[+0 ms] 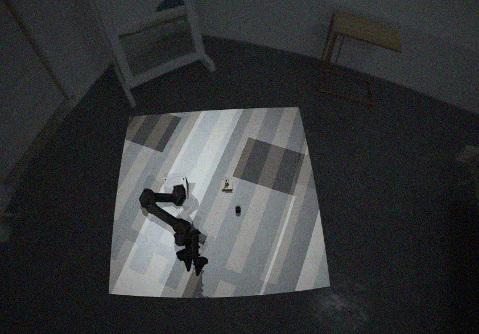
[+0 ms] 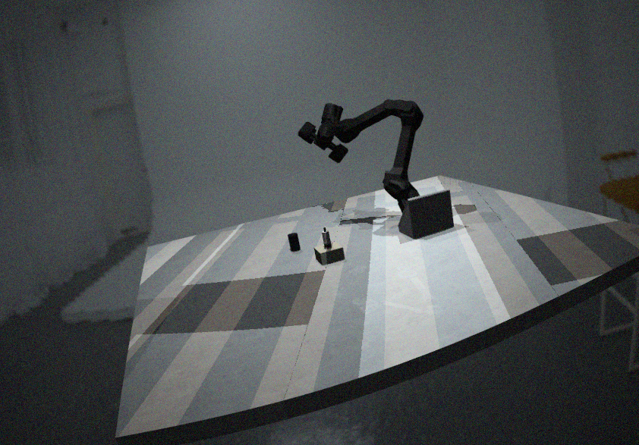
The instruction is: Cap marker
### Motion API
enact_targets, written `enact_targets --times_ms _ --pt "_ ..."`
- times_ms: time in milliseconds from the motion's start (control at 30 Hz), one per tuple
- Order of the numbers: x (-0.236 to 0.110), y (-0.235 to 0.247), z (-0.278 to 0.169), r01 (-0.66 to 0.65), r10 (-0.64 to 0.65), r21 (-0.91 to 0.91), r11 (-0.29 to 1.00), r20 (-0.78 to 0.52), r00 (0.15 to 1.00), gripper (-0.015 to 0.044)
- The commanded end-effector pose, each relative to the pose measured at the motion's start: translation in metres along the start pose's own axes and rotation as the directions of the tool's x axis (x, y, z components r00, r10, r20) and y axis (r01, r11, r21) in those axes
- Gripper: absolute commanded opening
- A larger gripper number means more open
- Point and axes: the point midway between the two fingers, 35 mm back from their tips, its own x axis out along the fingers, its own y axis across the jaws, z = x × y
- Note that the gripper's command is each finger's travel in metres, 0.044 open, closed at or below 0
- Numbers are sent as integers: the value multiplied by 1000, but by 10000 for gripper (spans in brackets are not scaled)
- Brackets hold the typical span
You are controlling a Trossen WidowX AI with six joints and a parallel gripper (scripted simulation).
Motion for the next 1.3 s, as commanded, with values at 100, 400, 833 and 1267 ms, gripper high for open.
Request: enact_targets --times_ms 100,400,833,1267 --pt "-2 16 -37 -66 53 -115 991 -113 992 295" --pt "-31 37 -151 -306 17 -564 767 -460 888 250" --pt "-156 28 -293 -835 -213 -533 -140 -807 551 250" --pt "-282 -26 -335 -561 -571 323 -762 -743 348 250"
